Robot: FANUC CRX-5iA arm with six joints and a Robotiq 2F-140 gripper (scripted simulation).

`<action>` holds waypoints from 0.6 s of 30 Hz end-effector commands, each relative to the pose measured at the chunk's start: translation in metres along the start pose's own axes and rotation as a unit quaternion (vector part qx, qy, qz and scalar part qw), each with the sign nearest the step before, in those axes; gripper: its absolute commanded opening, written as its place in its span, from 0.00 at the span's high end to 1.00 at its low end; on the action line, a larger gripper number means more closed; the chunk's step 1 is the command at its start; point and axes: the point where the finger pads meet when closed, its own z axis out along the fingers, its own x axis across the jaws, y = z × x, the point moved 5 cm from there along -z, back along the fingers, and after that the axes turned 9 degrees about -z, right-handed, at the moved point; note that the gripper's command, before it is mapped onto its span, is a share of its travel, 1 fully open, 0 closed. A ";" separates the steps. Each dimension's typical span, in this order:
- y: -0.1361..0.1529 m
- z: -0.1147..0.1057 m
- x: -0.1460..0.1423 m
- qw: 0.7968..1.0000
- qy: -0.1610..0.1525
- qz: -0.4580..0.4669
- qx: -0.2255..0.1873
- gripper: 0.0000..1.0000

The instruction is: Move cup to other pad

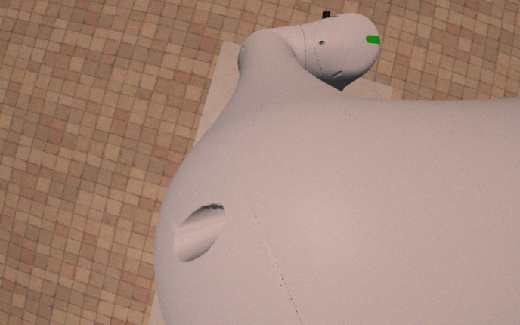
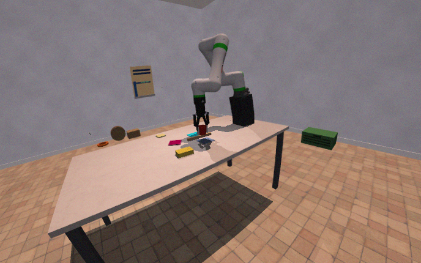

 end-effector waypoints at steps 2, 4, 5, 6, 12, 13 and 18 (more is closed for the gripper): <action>-0.014 0.000 0.002 1.000 0.000 0.000 0.000 0.51; -0.023 0.000 0.003 1.000 0.000 0.000 0.000 0.51; -0.027 0.000 0.004 1.000 0.000 0.000 0.000 0.51; -0.032 0.000 0.005 1.000 0.000 0.000 0.000 0.51; -0.056 0.000 0.009 1.000 0.000 0.000 0.000 0.51; -0.056 0.000 0.009 1.000 0.000 0.000 0.000 0.51; -0.080 0.000 0.012 1.000 0.000 0.000 0.000 0.51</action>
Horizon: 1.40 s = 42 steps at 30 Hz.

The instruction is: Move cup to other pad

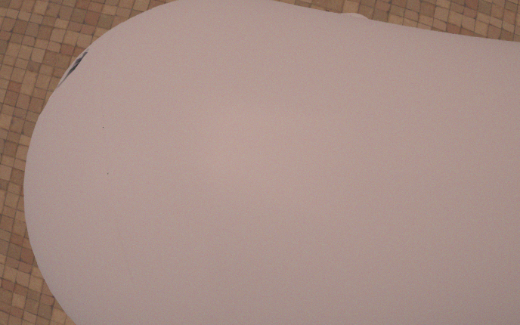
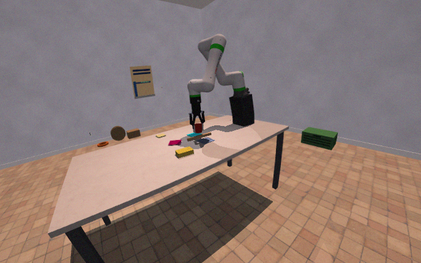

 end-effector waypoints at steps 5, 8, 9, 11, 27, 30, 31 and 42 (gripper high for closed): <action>-0.031 0.000 0.005 1.000 0.000 0.000 0.000 0.51; -0.043 0.000 0.006 1.000 0.000 0.000 0.000 0.51; -0.047 0.000 0.007 1.000 0.000 0.000 0.000 0.51; -0.051 0.000 0.008 1.000 0.000 0.000 0.000 0.51; -0.085 0.000 0.013 1.000 0.000 0.000 0.000 0.51; -0.086 0.000 0.013 1.000 0.000 0.000 0.000 0.51; -0.087 0.000 0.013 1.000 0.000 0.000 0.000 0.51; -0.089 0.000 0.014 1.000 0.000 0.000 0.000 0.51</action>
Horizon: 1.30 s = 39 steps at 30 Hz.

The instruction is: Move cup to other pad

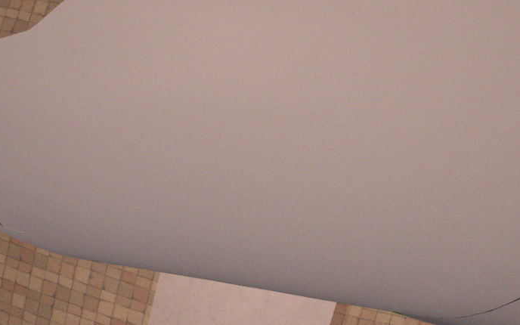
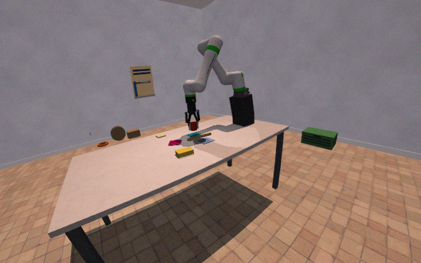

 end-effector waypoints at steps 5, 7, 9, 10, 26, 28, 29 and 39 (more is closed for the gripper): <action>0.000 0.000 0.000 1.000 0.000 0.000 0.000 0.51; 0.000 0.002 0.000 1.000 0.000 0.000 0.000 0.51; 0.000 0.004 0.000 1.000 0.000 0.000 0.000 0.51; 0.000 0.006 0.000 1.000 0.000 0.000 0.000 0.51; -0.001 0.032 0.000 1.000 0.000 0.000 0.000 0.51; -0.001 0.032 0.000 1.000 0.000 0.000 0.000 0.51; -0.001 0.032 0.000 1.000 0.000 0.000 0.000 0.51; -0.001 0.033 0.000 1.000 0.000 0.000 0.000 0.51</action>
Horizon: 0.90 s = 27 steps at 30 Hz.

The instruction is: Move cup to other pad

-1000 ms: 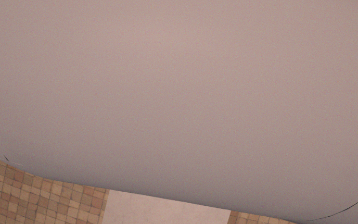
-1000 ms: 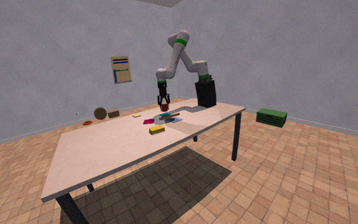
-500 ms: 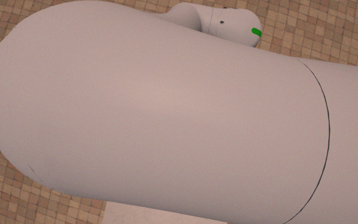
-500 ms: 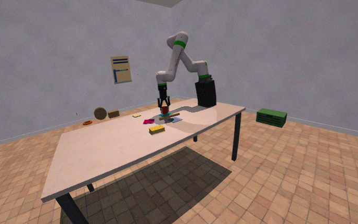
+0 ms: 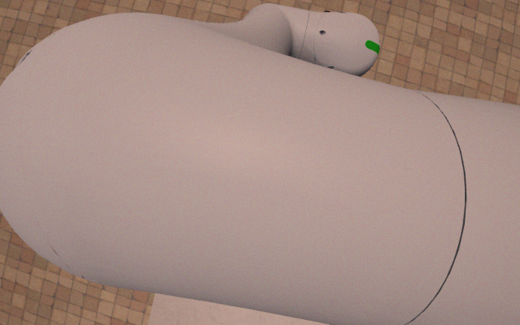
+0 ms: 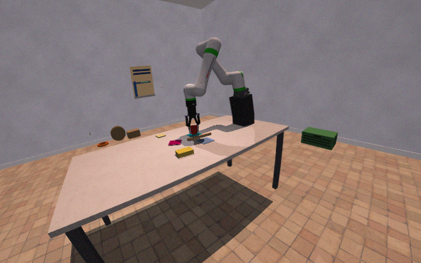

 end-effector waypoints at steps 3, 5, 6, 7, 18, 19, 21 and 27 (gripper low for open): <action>0.000 0.001 0.000 1.000 0.000 0.000 0.000 0.51; 0.000 0.002 0.000 1.000 0.000 0.000 0.000 0.51; 0.000 0.002 0.000 1.000 0.000 0.000 0.000 0.51; 0.000 0.003 0.000 1.000 0.000 0.000 0.000 0.51; 0.000 0.008 0.000 1.000 0.000 0.000 0.000 0.51; 0.000 0.008 0.000 1.000 0.000 0.000 0.000 0.51; 0.000 0.008 0.000 1.000 0.000 0.000 0.000 0.51; 0.000 0.009 0.000 1.000 0.000 0.000 0.000 0.51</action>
